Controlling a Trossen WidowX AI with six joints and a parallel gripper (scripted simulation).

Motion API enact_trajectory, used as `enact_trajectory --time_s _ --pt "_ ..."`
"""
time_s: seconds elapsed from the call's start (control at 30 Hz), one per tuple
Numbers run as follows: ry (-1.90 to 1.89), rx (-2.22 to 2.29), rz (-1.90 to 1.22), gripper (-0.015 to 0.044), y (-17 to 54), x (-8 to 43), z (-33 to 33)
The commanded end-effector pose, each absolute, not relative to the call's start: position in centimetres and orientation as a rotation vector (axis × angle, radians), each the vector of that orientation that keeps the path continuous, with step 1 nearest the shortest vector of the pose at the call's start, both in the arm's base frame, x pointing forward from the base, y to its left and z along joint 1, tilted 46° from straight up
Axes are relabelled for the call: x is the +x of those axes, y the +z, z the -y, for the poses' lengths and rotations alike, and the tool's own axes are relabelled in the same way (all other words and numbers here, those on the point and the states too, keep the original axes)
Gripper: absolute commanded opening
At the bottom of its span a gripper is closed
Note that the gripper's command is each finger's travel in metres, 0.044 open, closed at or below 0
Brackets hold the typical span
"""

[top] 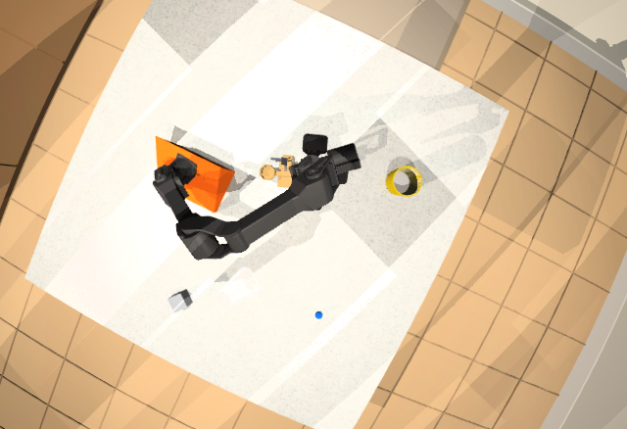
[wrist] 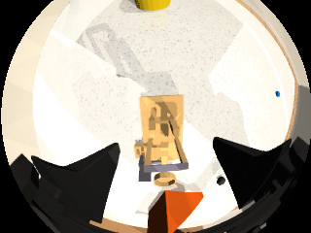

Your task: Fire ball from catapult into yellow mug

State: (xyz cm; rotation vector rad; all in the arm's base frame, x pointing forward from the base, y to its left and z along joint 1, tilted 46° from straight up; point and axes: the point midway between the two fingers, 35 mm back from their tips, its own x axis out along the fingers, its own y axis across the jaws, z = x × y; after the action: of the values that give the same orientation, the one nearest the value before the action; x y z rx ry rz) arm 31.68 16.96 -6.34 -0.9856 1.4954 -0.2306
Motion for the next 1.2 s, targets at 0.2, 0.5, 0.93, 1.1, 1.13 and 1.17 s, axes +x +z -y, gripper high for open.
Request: enact_trajectory --time_s 0.2,0.5,0.93,1.1,1.13,1.17 --pt "-0.231 -0.986 -1.5 0.044 -2.7 30.6 -20.1" --pt "-0.274 -0.9 -1.498 0.03 1.3 31.8 -11.0" --pt "-0.434 -0.749 -1.429 0.03 7.0 24.8 4.5" --pt "-0.511 -0.714 -1.406 0.03 7.0 20.6 8.3" --pt "-0.515 -0.713 -1.405 0.03 7.0 20.4 8.4" --pt "-0.515 -0.713 -1.405 0.03 7.0 20.4 8.4"
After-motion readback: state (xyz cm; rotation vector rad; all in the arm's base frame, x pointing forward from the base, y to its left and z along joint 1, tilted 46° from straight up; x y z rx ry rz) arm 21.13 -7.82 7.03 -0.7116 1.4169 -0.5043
